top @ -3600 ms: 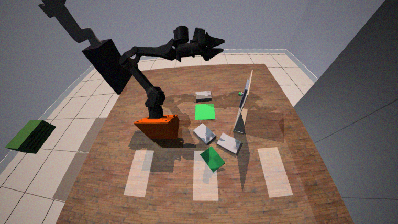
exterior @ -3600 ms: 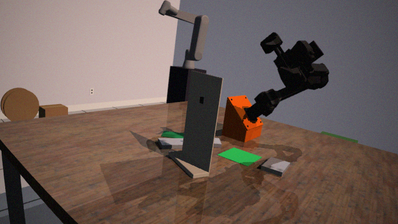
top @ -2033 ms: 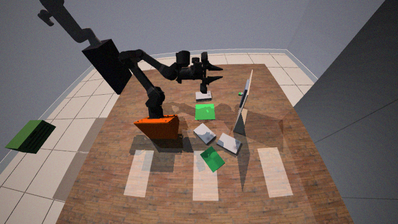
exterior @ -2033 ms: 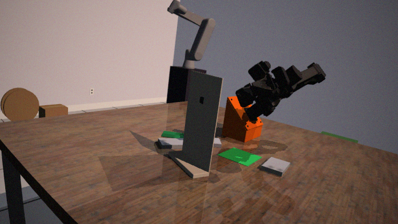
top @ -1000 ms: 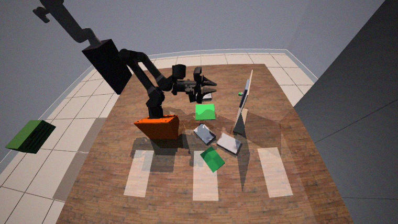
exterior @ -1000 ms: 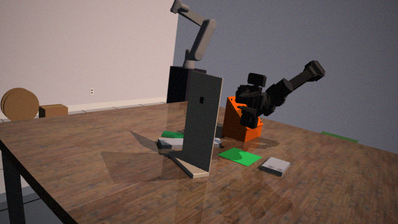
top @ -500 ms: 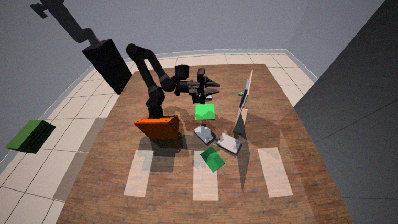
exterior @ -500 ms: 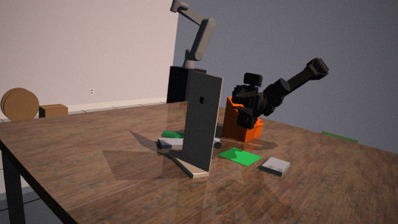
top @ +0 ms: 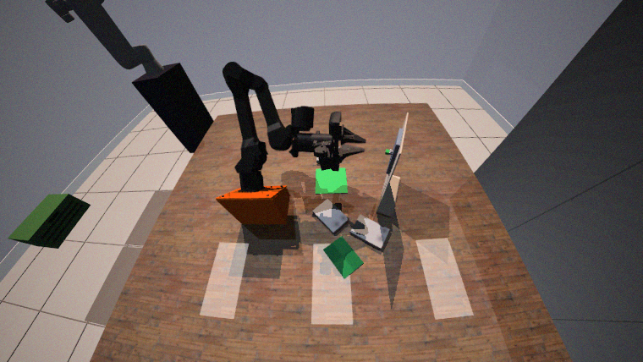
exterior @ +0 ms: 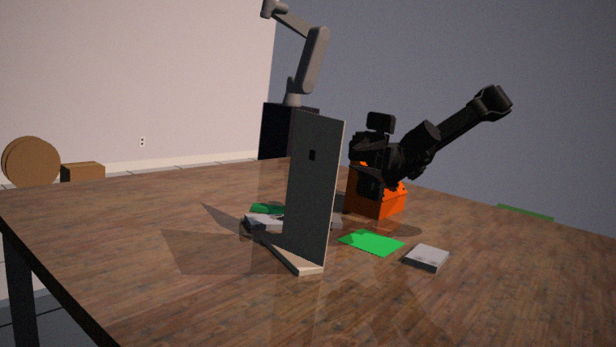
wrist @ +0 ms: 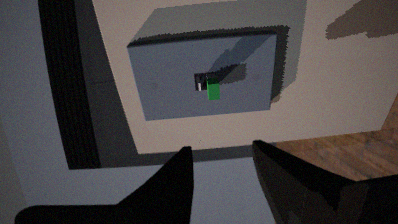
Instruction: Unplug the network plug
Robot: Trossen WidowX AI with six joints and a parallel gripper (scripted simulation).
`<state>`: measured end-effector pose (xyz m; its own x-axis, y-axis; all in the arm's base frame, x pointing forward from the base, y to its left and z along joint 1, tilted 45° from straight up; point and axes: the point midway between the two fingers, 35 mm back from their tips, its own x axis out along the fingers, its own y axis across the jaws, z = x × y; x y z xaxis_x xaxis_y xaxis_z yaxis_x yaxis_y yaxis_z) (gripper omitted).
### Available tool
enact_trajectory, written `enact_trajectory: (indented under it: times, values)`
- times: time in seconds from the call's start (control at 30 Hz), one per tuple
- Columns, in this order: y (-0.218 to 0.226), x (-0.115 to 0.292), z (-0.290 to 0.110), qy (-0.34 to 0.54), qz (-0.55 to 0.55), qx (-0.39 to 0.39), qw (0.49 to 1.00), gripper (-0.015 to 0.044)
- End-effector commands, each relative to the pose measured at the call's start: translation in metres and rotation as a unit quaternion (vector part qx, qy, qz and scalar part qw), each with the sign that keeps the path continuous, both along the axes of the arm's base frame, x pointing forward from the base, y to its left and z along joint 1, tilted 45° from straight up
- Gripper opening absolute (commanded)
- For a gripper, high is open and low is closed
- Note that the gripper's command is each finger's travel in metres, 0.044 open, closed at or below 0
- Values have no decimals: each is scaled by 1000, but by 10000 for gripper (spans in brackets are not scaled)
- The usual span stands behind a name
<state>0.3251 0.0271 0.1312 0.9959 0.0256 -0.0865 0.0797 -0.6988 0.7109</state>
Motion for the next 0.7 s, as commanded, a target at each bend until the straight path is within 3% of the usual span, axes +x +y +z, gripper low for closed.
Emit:
enact_trajectory:
  times: [0.0, 0.67]
  values:
    - [-2, 10, -2, -4, 1, 0, 1000, 156]
    - [-5, 30, -6, -5, 1, 0, 1000, 156]
